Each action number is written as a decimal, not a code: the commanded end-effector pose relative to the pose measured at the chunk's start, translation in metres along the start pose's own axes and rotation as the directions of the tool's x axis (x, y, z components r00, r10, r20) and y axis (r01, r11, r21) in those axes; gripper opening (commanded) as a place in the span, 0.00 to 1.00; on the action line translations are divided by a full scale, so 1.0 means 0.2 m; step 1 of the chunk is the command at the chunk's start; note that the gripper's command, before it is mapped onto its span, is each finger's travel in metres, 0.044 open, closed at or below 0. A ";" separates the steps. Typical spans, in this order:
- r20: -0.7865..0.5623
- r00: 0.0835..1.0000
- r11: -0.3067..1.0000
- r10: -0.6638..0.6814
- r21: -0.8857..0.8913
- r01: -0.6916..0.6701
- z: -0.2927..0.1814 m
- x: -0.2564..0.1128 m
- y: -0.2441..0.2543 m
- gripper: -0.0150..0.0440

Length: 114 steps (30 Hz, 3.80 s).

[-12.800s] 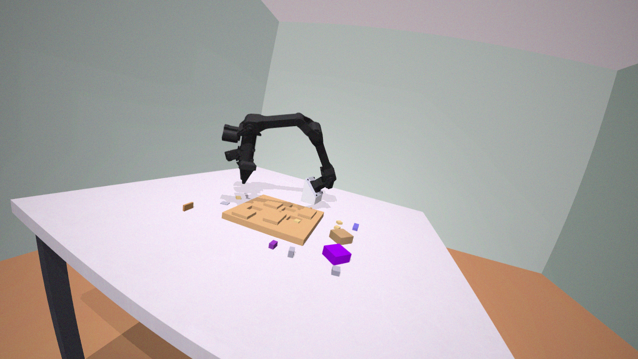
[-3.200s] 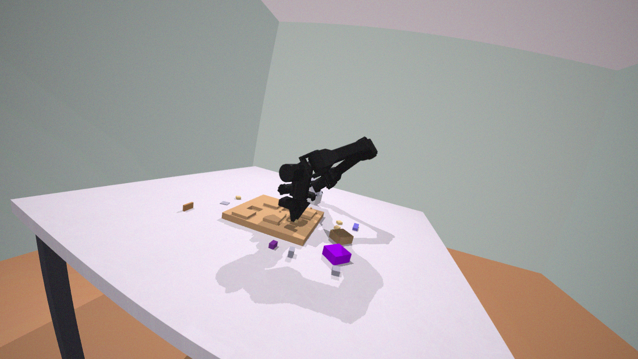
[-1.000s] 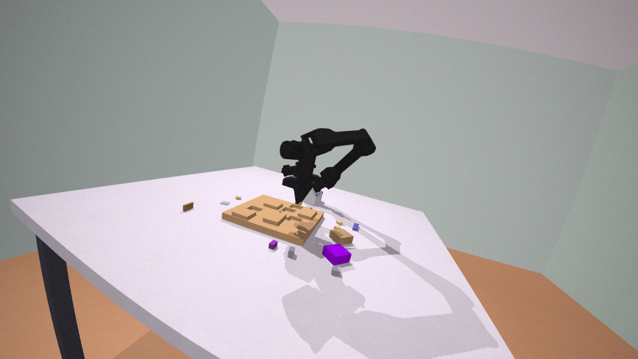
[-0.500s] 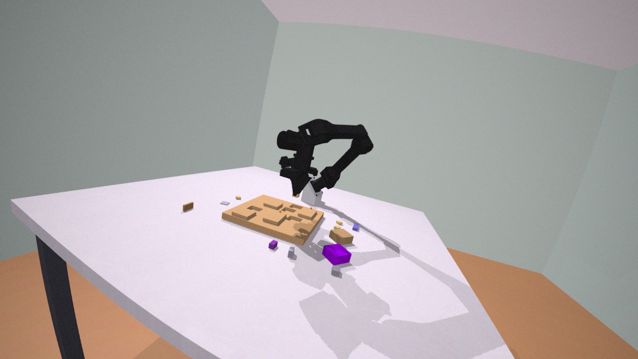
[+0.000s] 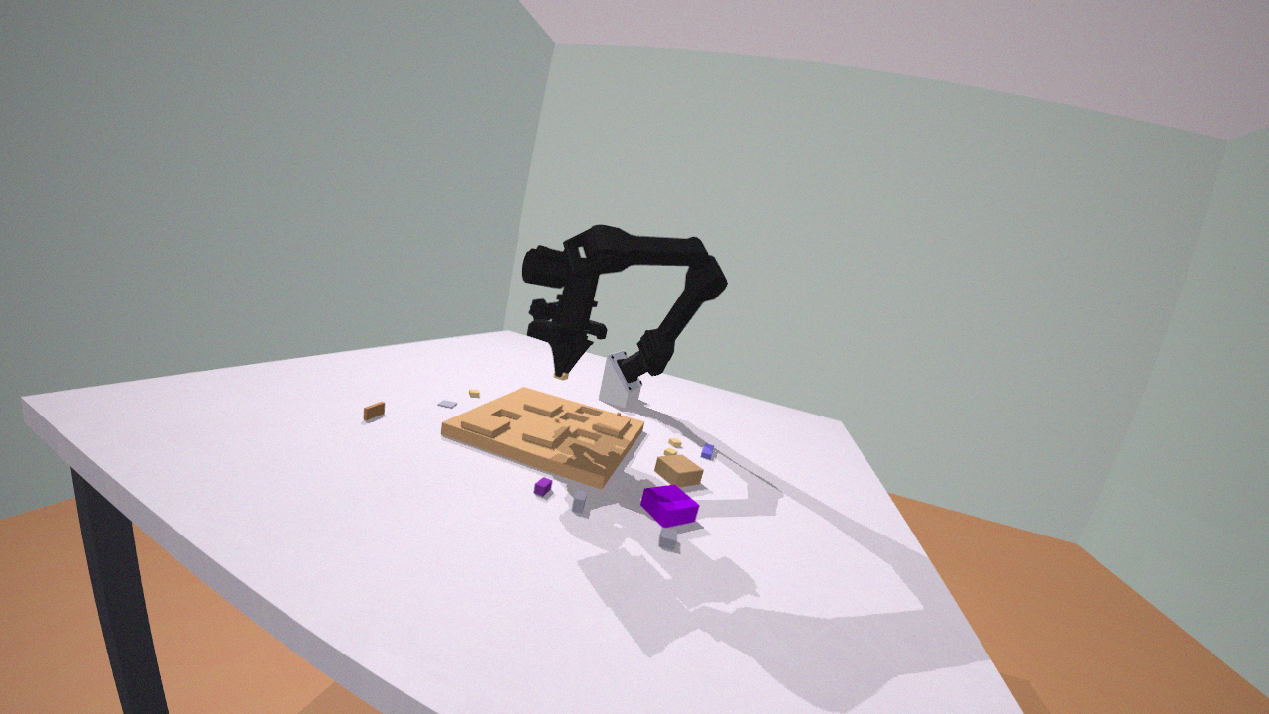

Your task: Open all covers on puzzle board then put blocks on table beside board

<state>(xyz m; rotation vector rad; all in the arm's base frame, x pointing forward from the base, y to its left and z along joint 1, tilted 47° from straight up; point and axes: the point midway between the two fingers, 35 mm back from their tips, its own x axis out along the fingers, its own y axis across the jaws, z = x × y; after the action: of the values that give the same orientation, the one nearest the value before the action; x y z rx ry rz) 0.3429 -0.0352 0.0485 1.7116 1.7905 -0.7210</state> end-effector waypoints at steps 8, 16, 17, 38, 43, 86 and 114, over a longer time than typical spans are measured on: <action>0.017 1.000 1.000 0.003 0.001 -0.003 0.24 -0.02 -0.02 0.39; 0.022 1.000 1.000 0.002 0.002 -0.002 0.39 -0.03 -0.05 0.39; 0.023 1.000 1.000 0.002 0.002 -0.002 0.41 -0.03 -0.06 0.39; 0.021 1.000 1.000 -0.003 0.002 0.003 0.80 -0.02 -0.21 0.39; 0.017 1.000 1.000 -0.005 0.001 0.005 0.88 -0.01 -0.26 0.39; -0.009 1.000 1.000 -0.007 -0.009 0.007 1.21 0.20 -0.47 0.39; -0.011 1.000 1.000 -0.006 -0.010 0.006 1.21 0.43 -0.47 0.39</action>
<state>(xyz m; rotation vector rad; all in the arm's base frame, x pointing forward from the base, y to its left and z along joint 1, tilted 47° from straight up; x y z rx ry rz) 0.2532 -0.1564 -0.1782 1.6976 1.8011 -0.7055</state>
